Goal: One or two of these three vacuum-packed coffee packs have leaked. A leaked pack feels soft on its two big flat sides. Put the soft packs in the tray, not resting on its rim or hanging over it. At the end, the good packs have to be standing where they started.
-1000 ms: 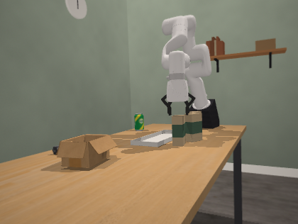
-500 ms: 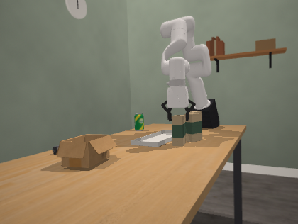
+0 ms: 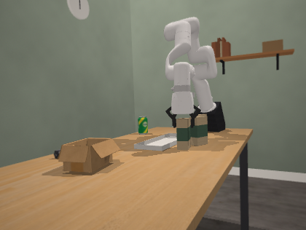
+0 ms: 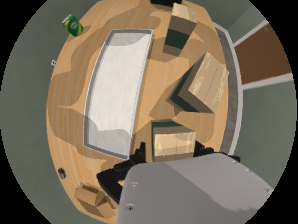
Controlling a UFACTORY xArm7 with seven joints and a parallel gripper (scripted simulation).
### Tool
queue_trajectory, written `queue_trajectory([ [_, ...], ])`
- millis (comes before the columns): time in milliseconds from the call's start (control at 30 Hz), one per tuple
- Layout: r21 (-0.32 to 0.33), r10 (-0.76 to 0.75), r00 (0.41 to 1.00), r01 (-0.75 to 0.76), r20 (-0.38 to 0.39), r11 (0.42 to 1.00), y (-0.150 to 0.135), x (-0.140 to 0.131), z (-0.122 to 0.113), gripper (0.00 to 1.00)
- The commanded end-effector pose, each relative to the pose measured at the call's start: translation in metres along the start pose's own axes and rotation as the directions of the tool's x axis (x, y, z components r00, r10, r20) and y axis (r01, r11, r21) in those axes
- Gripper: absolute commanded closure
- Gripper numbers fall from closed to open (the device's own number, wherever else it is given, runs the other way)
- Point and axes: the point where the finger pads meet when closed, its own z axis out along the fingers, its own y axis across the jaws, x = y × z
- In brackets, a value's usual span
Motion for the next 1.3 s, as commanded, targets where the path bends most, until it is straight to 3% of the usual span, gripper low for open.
queue_trajectory([
  [0, 0.0, 0.0, 1.0, 0.0, 0.004, 1.0, 0.0, -0.0016, -0.0009, 0.13],
  [267, 0.0, 0.0, 1.0, 0.0, 0.004, 1.0, 0.0, -0.0016, -0.0009, 0.13],
  [300, 0.0, 0.0, 1.0, 0.0, 0.004, 1.0, 0.0, -0.0016, -0.0009, 0.73],
  [1267, 0.0, 0.0, 1.0, 0.0, 0.004, 1.0, 0.0, -0.0016, -0.0009, 0.73],
])
